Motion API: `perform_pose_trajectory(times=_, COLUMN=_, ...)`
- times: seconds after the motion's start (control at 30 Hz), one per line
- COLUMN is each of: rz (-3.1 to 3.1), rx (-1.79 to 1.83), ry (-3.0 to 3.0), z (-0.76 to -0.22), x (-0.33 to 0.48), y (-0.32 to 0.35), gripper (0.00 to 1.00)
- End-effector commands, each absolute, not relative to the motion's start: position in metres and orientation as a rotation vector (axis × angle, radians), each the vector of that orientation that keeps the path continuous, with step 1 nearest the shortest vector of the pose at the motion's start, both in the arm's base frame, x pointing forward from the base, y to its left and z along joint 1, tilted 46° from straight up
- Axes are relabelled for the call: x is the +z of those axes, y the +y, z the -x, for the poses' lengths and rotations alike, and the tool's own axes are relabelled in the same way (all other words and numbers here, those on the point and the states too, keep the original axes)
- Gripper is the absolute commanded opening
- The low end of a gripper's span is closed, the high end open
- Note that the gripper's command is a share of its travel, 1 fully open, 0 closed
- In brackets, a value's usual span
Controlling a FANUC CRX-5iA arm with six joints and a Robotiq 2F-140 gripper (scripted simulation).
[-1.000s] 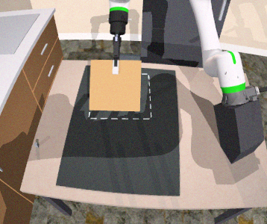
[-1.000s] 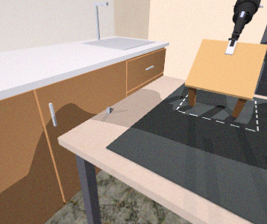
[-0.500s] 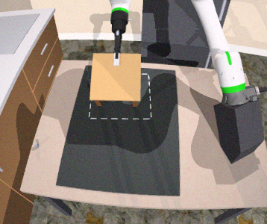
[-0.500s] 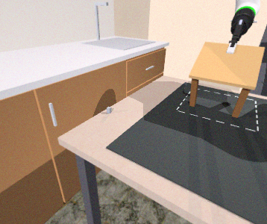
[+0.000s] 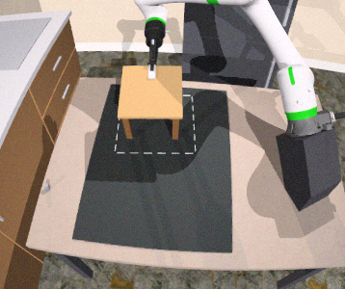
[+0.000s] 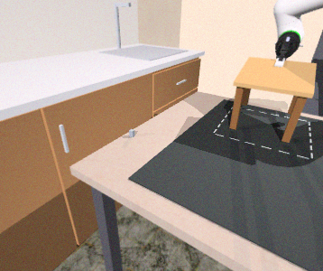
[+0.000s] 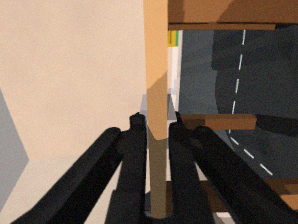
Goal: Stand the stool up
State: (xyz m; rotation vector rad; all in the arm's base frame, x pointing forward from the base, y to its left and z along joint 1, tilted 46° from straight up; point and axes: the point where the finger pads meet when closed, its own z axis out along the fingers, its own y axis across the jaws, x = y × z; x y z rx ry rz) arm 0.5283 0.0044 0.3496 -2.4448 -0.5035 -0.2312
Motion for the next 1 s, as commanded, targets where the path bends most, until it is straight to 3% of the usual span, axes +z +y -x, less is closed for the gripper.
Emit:
perform_pose_trajectory(times=0.0, rz=2.391, rx=-0.201, ry=-0.507, z=-0.534, x=0.355, y=-0.015, gripper=0.10)
perform_pose_trajectory(times=0.97, rz=2.270, rx=-0.165, ry=-0.504, z=-0.546, x=0.360, y=-0.055, gripper=0.10)
